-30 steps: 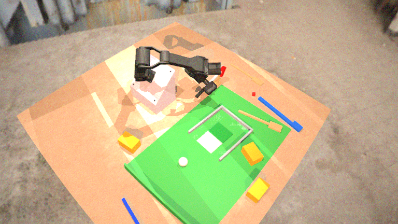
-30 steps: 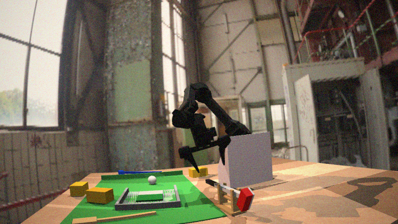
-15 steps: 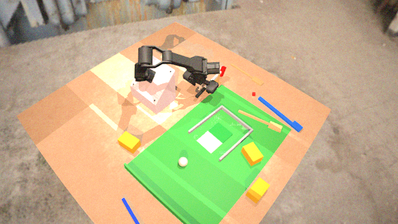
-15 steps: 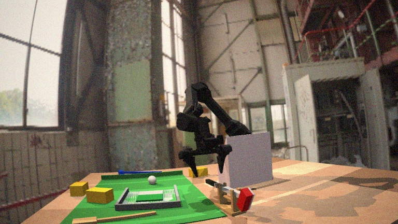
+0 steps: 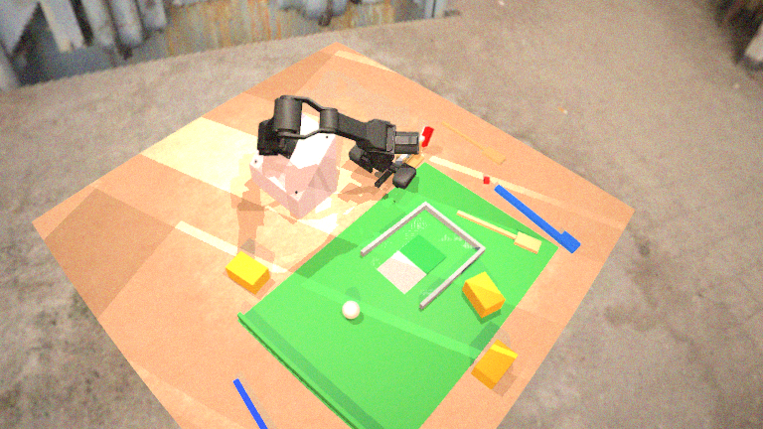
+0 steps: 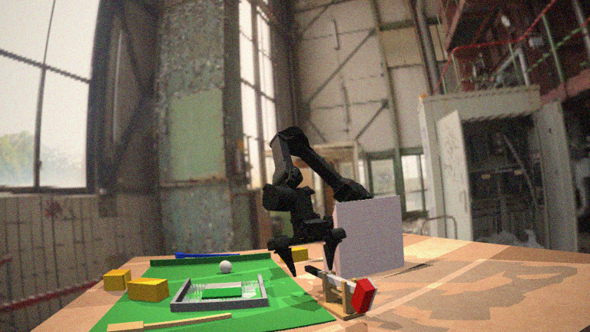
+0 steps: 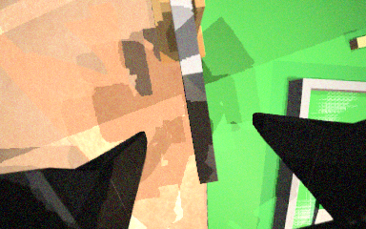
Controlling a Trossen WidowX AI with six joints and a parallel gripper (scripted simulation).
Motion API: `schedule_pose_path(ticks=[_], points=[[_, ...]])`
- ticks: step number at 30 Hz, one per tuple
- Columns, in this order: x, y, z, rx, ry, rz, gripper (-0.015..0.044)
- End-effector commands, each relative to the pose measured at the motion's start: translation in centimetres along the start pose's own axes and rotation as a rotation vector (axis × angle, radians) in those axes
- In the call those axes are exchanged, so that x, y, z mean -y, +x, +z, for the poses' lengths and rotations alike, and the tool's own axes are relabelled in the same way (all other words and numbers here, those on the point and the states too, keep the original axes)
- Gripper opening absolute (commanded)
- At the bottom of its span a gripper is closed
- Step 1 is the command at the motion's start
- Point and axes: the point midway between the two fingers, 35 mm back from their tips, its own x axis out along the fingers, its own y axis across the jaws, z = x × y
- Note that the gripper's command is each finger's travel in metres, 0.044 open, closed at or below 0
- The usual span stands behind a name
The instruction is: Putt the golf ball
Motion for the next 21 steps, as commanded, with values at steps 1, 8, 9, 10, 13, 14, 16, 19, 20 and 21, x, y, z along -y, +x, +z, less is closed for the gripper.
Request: schedule_pose_path(ticks=[1, 8, 9, 10, 13, 14, 16, 19, 20, 21], points=[[-0.1, 0.3, -0.1, -0.004, -0.006, 0.000, 0.0440], [-0.1, 1.2, -0.4, -0.005, -0.006, 0.000, 0.0440], [-0.1, 1.4, -0.4, -0.005, -0.006, 0.000, 0.0440], [-0.1, 1.5, -0.5, -0.005, -0.006, 0.000, 0.0440], [-0.1, 2.0, -0.6, -0.005, -0.006, 0.000, 0.0440], [-0.1, 2.2, -0.7, -0.005, -0.006, 0.000, 0.0440], [-0.2, 2.4, -0.7, -0.006, -0.006, 0.000, 0.0440], [-0.2, 2.5, -0.8, -0.006, -0.006, 0.000, 0.0440], [-0.2, 2.5, -0.8, -0.006, -0.006, 0.000, 0.0440], [0.1, 2.3, -0.6, 0.000, 0.001, -0.004, 0.0414]])
